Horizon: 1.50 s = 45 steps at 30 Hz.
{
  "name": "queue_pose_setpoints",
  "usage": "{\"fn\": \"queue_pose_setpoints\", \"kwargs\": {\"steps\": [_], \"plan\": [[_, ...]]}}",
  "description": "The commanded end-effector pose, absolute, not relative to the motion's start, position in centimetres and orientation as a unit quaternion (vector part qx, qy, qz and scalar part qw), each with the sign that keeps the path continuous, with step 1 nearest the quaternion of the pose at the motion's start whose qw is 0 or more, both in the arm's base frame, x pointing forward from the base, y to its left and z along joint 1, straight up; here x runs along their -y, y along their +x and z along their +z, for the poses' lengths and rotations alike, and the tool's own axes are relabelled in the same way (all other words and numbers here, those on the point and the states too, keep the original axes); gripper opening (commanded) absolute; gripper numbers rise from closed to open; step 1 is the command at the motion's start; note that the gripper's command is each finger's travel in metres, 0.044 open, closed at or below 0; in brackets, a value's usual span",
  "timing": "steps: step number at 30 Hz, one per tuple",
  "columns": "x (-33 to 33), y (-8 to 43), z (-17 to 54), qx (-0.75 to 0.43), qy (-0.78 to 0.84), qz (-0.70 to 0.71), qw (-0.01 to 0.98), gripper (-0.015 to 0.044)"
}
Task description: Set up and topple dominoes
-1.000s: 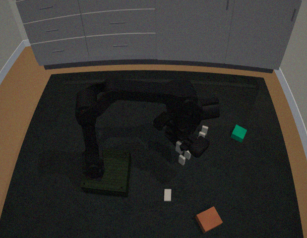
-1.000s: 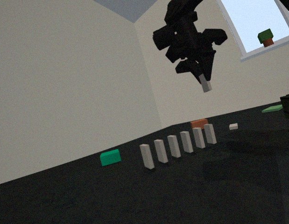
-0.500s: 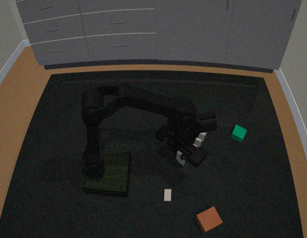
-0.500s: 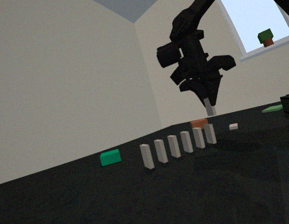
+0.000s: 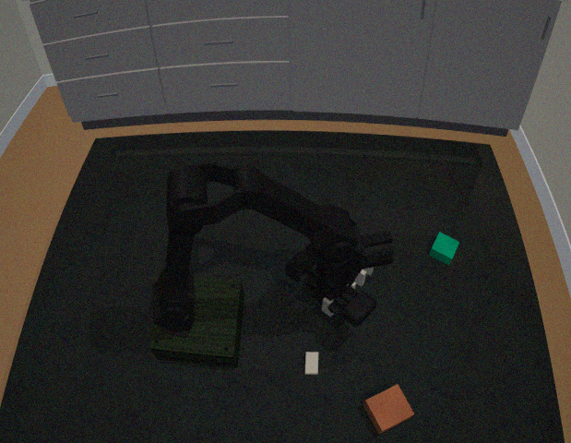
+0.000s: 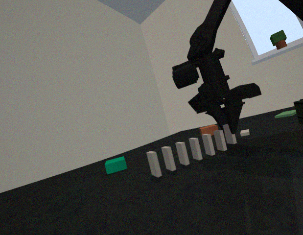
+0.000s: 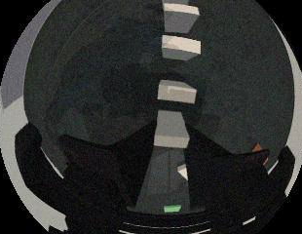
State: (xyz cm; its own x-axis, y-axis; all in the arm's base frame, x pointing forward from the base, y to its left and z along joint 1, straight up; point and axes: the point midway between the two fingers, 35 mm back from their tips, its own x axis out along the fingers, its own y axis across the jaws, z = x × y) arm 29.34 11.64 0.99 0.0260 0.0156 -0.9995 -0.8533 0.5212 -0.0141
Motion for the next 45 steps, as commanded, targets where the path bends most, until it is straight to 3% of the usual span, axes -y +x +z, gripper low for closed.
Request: {"fn": "queue_pose_setpoints", "kwargs": {"steps": [1, 7, 20, 24, 32, 39, 45], "plan": [[-11.6, 29.2, 0.7, -0.608, -0.344, 0.345, 0.627, 0.0107], [-11.6, 29.2, 0.7, -0.608, -0.344, 0.345, 0.627, 0.0107], [-11.6, 29.2, 0.7, -0.608, -0.344, 0.345, 0.627, 0.044], [-11.7, 29.4, 1.6, -0.607, -0.345, 0.345, 0.627, 0.044], [-11.5, 29.0, 13.5, -0.606, -0.345, 0.346, 0.627, 0.044], [-11.3, 29.0, 13.7, -0.605, -0.349, 0.349, 0.625, 0.044], [-6.0, 29.4, 9.7, -0.537, -0.452, 0.446, 0.555, 0.044]]}}
